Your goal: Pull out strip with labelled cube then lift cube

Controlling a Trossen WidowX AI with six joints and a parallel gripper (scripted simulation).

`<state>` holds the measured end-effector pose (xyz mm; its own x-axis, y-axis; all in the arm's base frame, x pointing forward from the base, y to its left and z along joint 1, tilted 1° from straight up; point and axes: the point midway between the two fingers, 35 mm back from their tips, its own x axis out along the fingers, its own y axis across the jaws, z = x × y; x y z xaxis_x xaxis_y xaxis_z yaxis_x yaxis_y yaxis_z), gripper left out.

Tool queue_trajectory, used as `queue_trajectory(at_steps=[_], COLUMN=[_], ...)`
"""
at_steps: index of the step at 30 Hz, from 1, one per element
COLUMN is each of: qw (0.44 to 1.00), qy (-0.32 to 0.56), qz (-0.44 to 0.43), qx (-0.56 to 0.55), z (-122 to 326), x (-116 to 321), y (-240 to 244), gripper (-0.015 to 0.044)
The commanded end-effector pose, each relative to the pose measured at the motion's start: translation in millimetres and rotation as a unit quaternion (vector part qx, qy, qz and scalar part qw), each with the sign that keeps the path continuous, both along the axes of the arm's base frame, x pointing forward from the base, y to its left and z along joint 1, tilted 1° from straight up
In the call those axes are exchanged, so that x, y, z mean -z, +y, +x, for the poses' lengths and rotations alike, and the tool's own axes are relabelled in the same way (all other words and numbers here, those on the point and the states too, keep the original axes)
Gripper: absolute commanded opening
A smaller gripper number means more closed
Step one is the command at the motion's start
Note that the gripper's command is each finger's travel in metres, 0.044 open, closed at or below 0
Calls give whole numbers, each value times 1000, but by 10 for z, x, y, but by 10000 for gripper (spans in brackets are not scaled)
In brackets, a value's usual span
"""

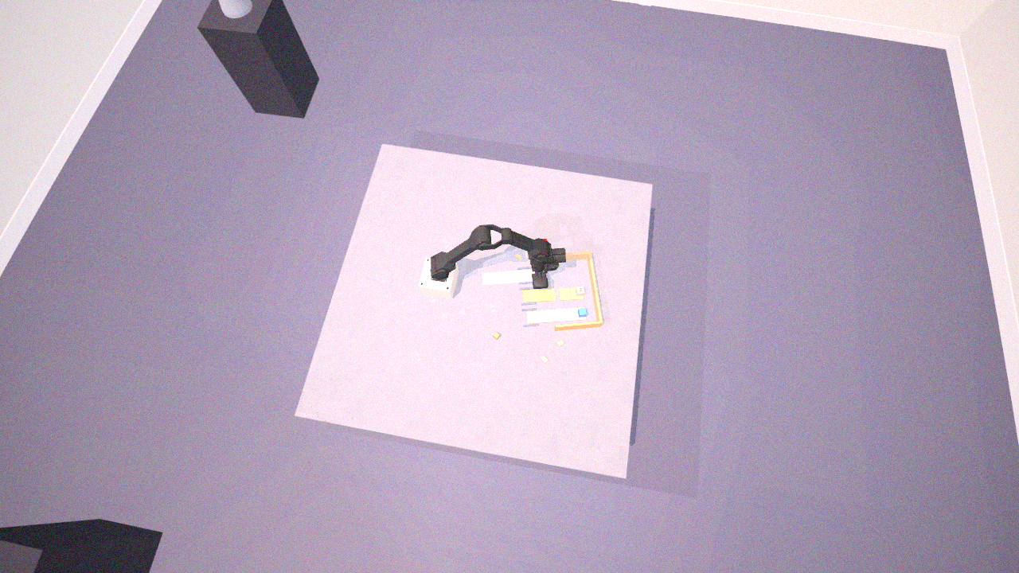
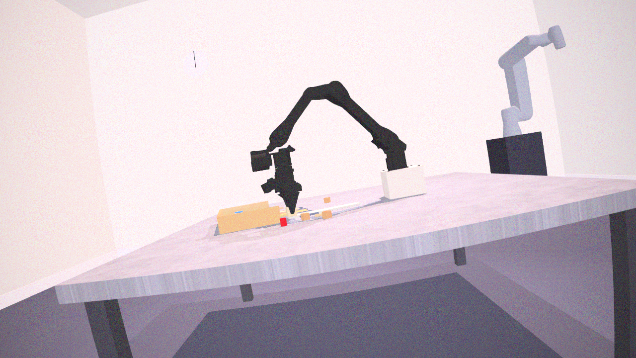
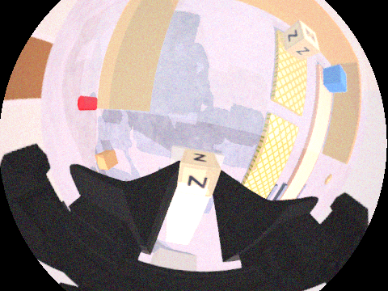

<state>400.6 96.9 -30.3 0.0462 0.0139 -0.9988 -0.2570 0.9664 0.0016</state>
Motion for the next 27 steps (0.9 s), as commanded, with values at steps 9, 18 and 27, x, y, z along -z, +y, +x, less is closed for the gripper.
queue_trajectory(at_steps=[9,18,27], qw=[1000,1000,1000], qy=[0,1,2], qz=[0,-1,-1], qx=[-1,-3,-3], z=[-195,-544,-731], x=[-159,-363,-388], y=[-47,-132,-177], gripper=[0,0,0])
